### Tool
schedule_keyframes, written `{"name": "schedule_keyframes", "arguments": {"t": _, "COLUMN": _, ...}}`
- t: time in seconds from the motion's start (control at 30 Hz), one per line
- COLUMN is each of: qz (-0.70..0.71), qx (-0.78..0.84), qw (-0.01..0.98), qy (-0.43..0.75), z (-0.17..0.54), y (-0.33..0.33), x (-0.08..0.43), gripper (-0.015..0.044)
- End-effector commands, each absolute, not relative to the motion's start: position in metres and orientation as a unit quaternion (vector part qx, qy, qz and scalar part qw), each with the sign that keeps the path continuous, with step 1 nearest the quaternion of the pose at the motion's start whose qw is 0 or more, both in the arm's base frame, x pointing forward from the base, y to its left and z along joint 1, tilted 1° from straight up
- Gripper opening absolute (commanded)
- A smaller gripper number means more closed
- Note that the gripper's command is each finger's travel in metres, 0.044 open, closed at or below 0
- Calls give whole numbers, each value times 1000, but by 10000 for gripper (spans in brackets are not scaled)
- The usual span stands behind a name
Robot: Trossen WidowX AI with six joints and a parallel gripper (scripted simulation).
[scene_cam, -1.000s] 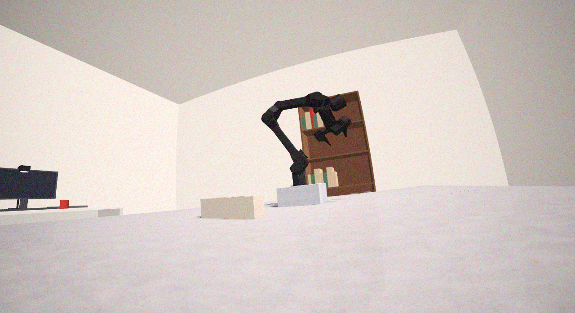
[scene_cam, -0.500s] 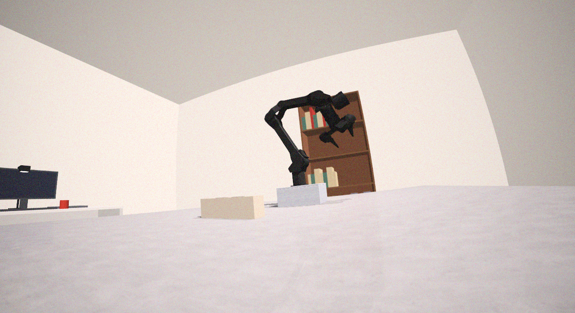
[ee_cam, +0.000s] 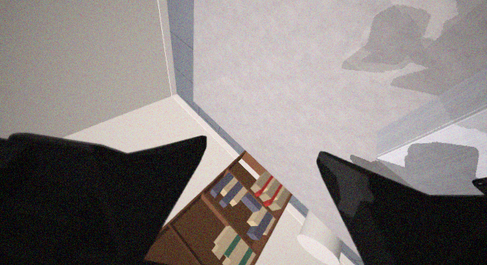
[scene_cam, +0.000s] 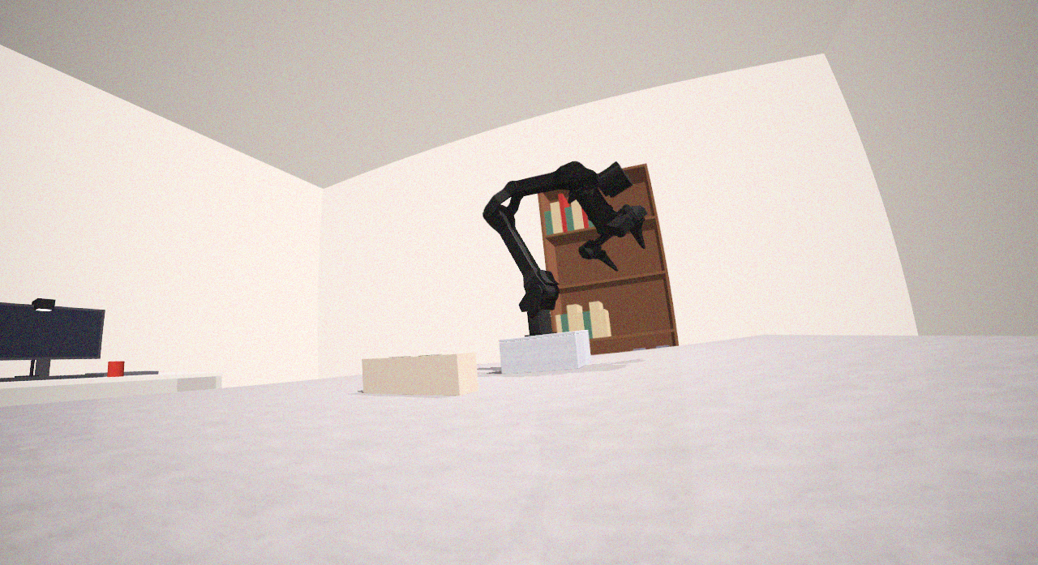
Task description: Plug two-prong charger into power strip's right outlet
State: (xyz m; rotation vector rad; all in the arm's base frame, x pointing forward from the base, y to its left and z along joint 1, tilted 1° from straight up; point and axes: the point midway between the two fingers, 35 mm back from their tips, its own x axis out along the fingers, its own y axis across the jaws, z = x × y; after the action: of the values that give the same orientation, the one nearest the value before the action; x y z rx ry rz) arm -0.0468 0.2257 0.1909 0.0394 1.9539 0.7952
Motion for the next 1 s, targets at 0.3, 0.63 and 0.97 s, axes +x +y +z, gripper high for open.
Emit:
{"name": "schedule_keyframes", "arguments": {"t": 0.3, "qz": 335, "qx": 14, "qw": 543, "qy": 770, "z": 177, "y": 235, "x": -4, "gripper": 440}}
{"name": "schedule_keyframes", "arguments": {"t": 0.63, "qz": 346, "qx": 7, "qw": 574, "qy": 742, "z": 168, "y": 237, "x": 27, "gripper": 440}}
{"name": "schedule_keyframes", "arguments": {"t": 0.97, "qz": 356, "qx": -11, "qw": 608, "qy": 709, "z": 157, "y": 234, "x": 65, "gripper": 440}}
